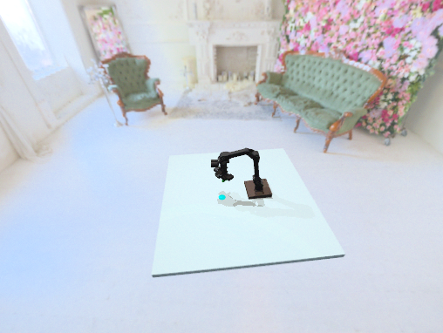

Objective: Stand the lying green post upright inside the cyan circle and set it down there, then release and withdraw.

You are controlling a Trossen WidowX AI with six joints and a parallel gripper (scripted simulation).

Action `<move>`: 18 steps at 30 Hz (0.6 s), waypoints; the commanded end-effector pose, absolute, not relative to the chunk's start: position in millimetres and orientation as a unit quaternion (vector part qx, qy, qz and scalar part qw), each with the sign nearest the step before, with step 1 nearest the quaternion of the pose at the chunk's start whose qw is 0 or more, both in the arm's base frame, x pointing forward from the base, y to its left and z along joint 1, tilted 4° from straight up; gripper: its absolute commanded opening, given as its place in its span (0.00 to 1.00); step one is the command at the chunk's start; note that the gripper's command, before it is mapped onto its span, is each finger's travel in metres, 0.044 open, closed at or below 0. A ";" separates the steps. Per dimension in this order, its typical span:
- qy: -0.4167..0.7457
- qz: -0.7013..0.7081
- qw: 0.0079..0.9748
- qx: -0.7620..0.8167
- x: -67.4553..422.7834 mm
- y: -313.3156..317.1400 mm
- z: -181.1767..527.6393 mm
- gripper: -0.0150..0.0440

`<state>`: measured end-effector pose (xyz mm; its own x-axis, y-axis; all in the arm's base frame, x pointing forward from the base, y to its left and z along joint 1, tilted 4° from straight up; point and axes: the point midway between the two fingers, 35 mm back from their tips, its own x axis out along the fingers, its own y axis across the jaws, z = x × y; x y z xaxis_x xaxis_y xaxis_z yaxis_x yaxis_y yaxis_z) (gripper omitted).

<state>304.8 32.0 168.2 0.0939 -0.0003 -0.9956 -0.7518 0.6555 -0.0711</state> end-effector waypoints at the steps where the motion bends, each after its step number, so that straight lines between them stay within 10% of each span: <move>1: 0.609 0.285 0.670 -0.315 307.8 44.6 170.8 0.29; 18: 0.593 0.314 0.656 -0.345 312.2 97.3 177.1 0.29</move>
<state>311.7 89.0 175.3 0.0958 0.0053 -0.9954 -0.8160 0.5731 -0.0755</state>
